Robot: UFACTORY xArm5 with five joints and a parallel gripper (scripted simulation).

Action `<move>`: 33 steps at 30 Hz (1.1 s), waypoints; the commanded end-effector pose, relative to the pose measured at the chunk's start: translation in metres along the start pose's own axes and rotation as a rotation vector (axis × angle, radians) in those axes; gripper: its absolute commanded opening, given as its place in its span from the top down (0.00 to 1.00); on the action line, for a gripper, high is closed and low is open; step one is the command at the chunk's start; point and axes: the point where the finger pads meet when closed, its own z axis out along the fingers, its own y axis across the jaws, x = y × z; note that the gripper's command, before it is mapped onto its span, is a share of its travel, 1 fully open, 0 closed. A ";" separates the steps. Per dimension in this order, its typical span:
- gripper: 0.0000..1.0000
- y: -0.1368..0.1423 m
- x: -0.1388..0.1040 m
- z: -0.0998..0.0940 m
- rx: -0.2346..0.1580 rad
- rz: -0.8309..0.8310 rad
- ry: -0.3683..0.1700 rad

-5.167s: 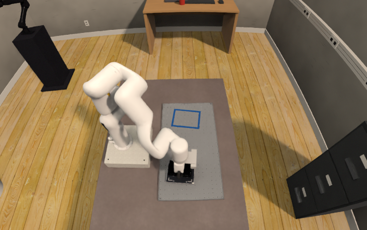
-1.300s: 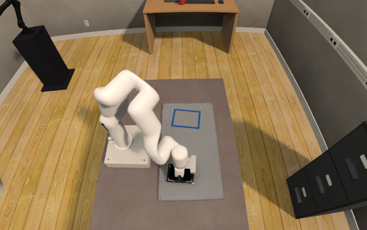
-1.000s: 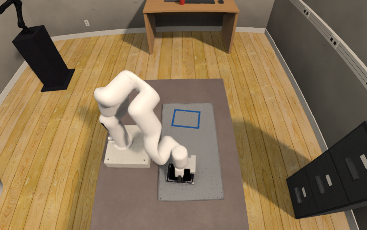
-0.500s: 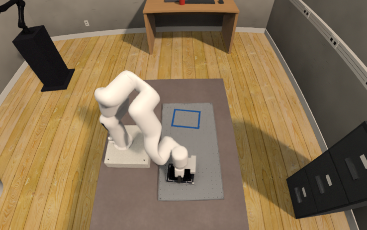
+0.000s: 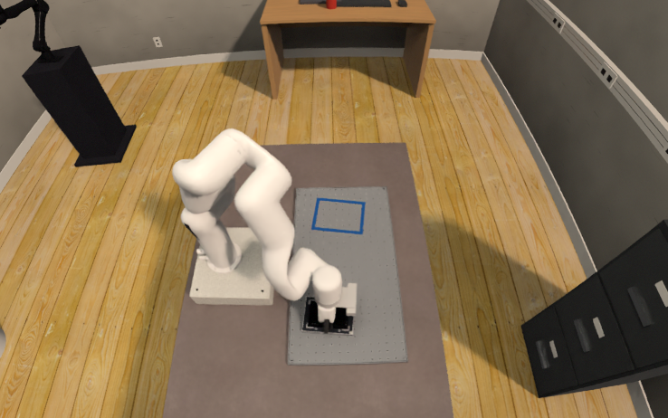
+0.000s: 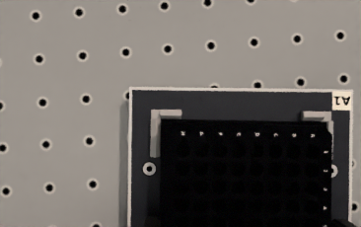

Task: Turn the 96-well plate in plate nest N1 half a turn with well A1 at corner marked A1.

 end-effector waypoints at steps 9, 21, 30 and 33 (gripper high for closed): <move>0.00 0.001 0.001 -0.001 0.004 0.000 0.005; 0.00 0.001 0.001 -0.001 0.004 0.000 0.005; 0.00 0.001 0.001 -0.001 0.004 0.000 0.005; 0.00 0.001 0.001 -0.003 0.004 0.000 0.005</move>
